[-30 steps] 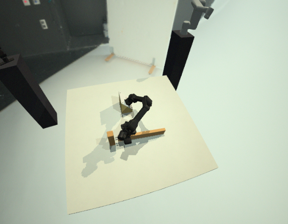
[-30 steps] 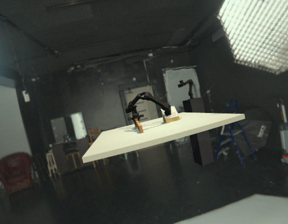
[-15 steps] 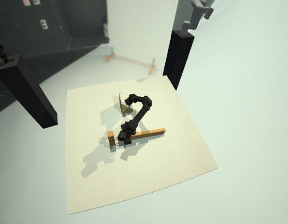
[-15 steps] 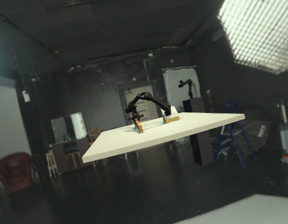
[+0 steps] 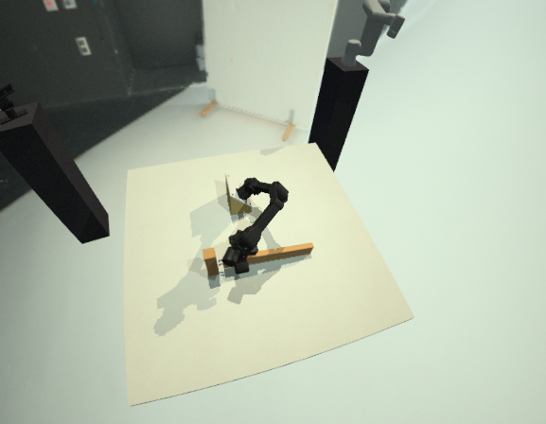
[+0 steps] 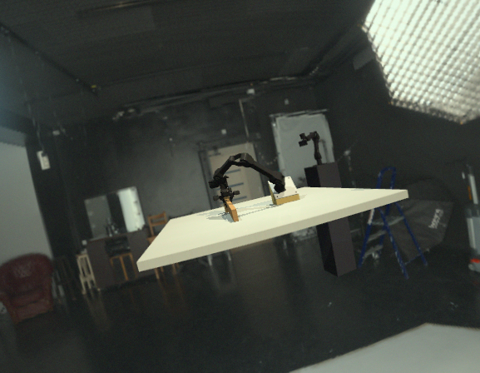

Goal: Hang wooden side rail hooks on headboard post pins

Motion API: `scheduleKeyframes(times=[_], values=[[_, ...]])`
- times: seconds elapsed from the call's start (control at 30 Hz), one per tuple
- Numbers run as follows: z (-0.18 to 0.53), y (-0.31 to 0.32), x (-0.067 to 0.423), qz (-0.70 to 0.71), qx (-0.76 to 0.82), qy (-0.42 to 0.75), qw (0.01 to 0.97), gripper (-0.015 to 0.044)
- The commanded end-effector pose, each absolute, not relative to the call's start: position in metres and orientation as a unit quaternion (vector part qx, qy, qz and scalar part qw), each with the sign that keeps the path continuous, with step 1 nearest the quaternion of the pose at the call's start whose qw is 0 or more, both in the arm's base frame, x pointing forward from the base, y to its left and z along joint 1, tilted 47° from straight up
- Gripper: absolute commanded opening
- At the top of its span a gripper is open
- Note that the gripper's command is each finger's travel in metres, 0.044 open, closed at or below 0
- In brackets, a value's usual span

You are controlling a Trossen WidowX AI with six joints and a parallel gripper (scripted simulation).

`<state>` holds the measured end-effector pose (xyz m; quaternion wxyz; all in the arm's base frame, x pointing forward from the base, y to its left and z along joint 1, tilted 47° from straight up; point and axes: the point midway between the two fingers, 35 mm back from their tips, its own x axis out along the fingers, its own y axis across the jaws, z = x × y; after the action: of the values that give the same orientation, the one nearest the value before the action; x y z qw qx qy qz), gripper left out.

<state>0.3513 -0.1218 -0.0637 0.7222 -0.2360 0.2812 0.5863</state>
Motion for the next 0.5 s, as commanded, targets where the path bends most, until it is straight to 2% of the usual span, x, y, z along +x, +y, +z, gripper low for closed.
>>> scheduleKeyframes(times=[0.0,0.47], values=[[-0.0629,-0.1296,0.3513,0.580,-0.240,0.283,0.726,0.0000],[-0.0633,-0.1311,0.3506,0.580,-0.240,0.283,0.726,0.0000]])
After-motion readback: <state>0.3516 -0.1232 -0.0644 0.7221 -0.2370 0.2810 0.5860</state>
